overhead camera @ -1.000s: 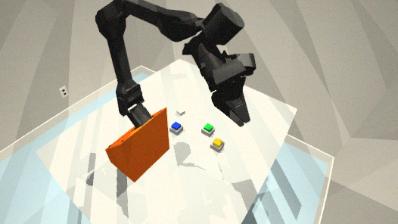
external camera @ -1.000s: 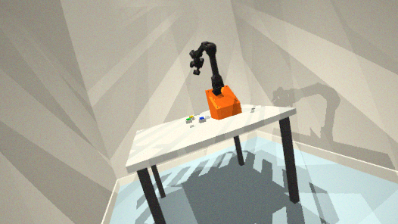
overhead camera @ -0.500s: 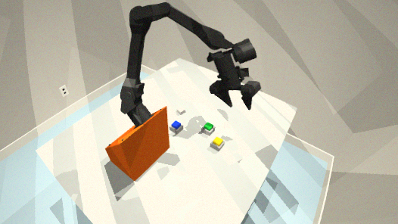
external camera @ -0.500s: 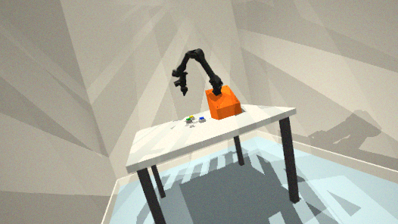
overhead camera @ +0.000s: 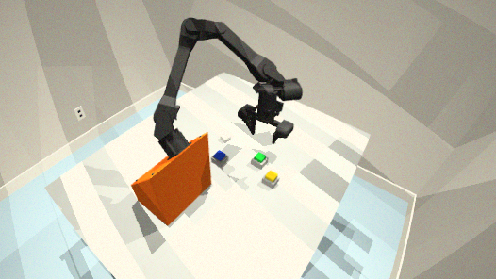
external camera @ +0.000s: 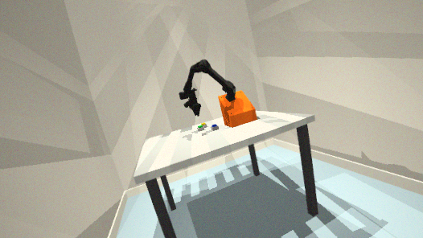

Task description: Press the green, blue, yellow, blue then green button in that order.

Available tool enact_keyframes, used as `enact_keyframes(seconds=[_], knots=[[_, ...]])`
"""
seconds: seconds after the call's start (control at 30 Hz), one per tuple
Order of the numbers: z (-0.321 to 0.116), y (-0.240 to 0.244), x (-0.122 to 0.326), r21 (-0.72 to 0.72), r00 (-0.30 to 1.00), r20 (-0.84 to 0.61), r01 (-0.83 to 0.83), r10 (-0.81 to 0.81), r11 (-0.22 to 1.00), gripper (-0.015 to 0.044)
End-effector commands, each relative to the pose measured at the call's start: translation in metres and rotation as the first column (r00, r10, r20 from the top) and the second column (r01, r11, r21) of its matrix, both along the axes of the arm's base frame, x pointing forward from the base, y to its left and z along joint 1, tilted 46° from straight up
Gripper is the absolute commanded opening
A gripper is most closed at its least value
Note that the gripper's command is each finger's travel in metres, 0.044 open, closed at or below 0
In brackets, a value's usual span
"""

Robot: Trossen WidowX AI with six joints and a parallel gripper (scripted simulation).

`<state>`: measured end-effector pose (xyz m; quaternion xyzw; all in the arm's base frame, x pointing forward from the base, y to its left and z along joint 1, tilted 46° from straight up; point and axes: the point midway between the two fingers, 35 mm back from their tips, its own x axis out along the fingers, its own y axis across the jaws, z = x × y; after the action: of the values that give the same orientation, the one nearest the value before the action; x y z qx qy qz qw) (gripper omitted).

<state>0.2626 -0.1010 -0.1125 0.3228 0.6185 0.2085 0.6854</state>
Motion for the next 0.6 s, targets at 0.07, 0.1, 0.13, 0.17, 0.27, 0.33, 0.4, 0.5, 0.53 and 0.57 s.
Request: enact_keyframes(seconds=[0.07, 0.1, 0.13, 0.17, 0.27, 0.33, 0.4, 0.5, 0.53, 0.57], knots=[[-0.040, 0.042, 0.007, 0.016, 1.000, -0.007, 0.003, -0.003, 1.000, 0.0269], [-0.042, 0.044, 0.007, 0.017, 1.000, -0.007, 0.003, -0.003, 1.000, 0.0243], [-0.042, 0.044, 0.007, 0.017, 1.000, -0.007, 0.003, -0.003, 1.000, 0.0216], [-0.042, 0.044, 0.007, 0.017, 1.000, -0.007, 0.003, -0.003, 1.000, 0.0190], [-0.042, 0.044, 0.007, 0.017, 1.000, -0.007, 0.003, -0.003, 1.000, 0.0111], [-0.042, 0.044, 0.007, 0.017, 1.000, -0.007, 0.003, -0.003, 1.000, 0.0059], [-0.042, 0.044, 0.007, 0.017, 1.000, -0.007, 0.003, -0.003, 1.000, 0.0020], [-0.042, 0.044, 0.007, 0.017, 1.000, -0.007, 0.003, -0.003, 1.000, 0.0020], [-0.042, 0.044, 0.007, 0.017, 1.000, -0.007, 0.003, -0.003, 1.000, 0.0020], [-0.042, 0.044, 0.007, 0.017, 1.000, -0.007, 0.003, -0.003, 1.000, 0.0020]])
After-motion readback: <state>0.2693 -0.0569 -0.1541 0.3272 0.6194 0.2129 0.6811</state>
